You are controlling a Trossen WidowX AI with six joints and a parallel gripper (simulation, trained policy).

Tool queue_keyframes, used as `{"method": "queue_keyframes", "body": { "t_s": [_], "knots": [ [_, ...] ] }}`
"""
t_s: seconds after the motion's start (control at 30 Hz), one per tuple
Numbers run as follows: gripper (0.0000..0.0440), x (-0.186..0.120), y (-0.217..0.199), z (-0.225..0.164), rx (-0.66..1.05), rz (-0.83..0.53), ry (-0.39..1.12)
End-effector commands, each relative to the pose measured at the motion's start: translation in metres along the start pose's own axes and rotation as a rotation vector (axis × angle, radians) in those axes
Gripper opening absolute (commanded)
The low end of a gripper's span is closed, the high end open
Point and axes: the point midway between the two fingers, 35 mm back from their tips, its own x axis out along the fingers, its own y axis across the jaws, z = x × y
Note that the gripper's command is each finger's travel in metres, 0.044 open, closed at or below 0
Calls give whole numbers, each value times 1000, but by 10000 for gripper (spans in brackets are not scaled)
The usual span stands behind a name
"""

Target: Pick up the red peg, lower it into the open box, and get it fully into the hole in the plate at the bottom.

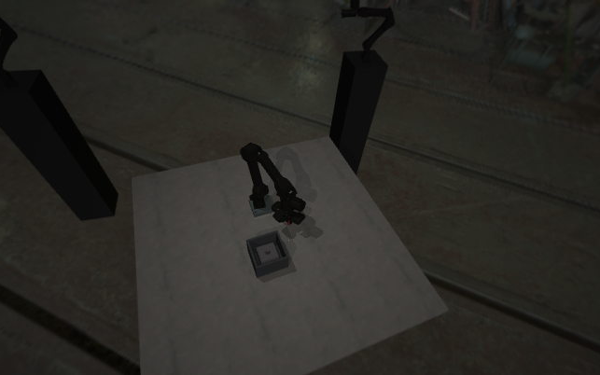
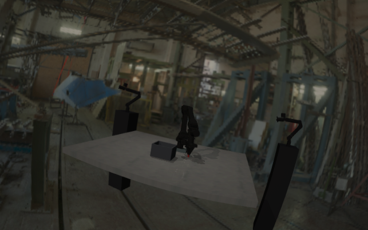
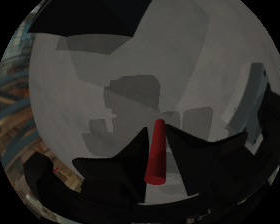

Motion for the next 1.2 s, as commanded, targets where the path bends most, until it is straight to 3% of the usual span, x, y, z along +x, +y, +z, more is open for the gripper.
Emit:
{"method": "queue_keyframes", "body": {
  "t_s": [0.0,0.77,1.17],
  "knots": [
    [8,0,0,0,14,-9,26],
    [0,-88,48,59,-76,128,-179],
    [0,-105,56,113,-8,136,-251]
  ]
}}
